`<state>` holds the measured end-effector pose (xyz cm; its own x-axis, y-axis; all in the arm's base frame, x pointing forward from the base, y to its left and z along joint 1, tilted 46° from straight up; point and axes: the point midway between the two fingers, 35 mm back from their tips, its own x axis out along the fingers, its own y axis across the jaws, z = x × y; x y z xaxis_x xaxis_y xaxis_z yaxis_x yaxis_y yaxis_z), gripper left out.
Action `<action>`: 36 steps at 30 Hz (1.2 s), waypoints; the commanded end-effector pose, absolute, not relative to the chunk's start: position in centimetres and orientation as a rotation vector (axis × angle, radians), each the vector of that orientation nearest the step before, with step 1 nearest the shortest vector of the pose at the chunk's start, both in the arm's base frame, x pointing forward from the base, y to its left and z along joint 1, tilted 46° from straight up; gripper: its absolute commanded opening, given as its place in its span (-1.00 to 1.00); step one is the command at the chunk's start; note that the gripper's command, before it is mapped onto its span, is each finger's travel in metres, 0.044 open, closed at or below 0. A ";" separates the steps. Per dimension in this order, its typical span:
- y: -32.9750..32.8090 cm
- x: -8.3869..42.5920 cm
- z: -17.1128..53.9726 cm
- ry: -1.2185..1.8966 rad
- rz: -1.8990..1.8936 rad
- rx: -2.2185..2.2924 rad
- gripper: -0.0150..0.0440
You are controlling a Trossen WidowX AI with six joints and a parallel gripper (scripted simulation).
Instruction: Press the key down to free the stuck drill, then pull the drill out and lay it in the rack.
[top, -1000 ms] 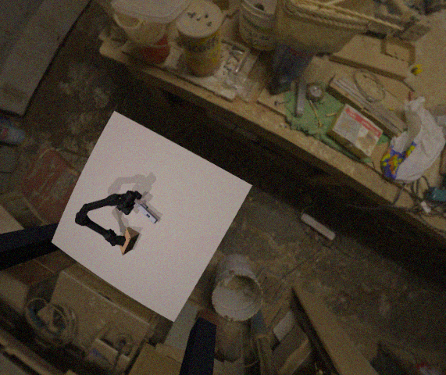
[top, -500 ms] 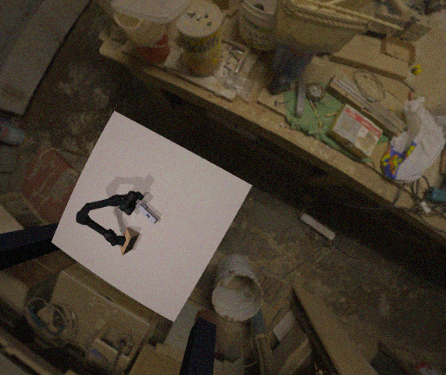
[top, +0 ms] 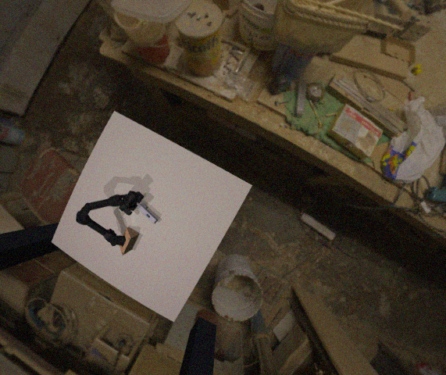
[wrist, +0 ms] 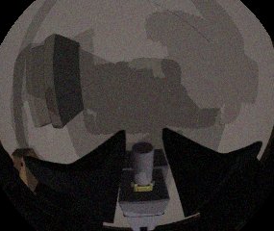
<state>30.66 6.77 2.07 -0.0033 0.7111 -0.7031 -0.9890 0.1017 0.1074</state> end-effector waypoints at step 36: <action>9.2 31.1 4.3 0.717 1.431 -0.478 -0.49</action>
<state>30.84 8.93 3.90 -0.0149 0.7146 -0.6994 -0.9873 0.1002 0.1235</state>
